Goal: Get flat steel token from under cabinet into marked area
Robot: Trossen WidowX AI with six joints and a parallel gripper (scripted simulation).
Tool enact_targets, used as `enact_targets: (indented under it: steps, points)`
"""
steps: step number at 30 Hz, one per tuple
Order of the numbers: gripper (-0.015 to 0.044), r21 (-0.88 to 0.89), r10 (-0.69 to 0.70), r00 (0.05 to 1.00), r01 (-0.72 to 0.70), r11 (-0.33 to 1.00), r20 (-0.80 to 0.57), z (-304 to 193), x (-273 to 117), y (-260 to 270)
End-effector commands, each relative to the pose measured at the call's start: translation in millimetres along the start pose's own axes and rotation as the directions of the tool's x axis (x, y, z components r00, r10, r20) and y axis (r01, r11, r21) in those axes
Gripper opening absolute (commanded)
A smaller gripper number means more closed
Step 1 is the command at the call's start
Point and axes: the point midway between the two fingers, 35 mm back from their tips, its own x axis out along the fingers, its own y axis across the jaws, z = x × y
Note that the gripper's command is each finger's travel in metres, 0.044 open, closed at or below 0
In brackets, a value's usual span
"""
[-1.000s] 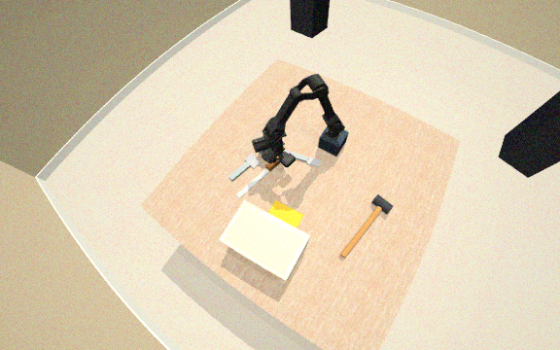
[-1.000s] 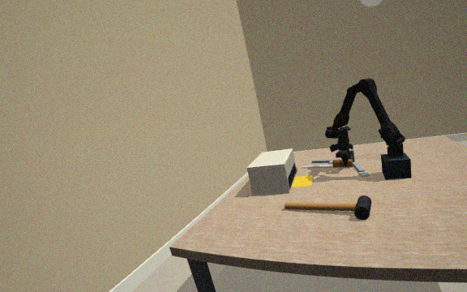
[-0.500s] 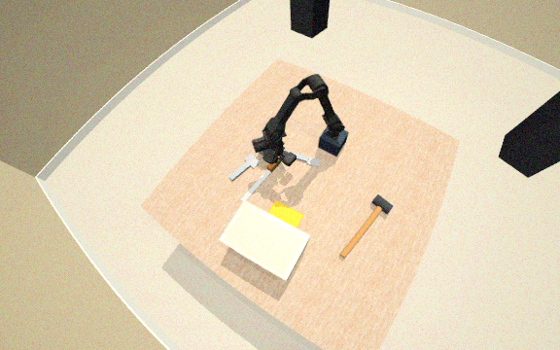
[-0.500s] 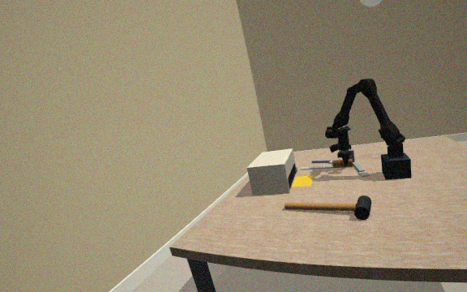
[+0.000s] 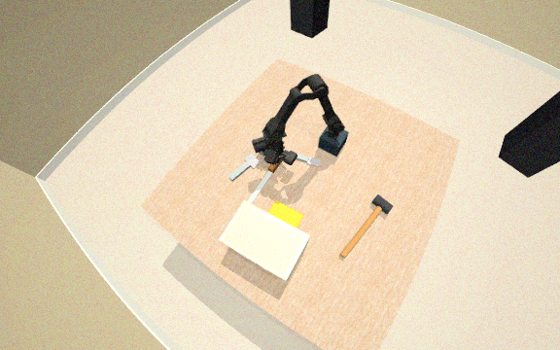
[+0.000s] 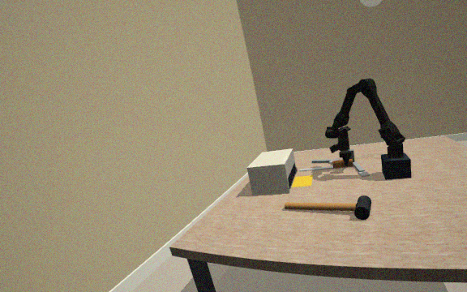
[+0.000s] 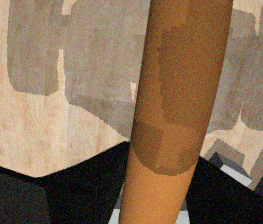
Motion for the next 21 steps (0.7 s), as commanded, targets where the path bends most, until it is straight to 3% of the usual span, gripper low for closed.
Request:
enact_targets:
  steps: [1, 21]
  points:
    - [0.0, -0.037, 0.0, 1.0, 0.0, 0.999, 0.002, 1.1, -0.5, 0.0]
    - [0.0, -0.194, 0.0, 1.0, 0.0, 0.981, 0.002, 1.2, -0.5, 0.8]
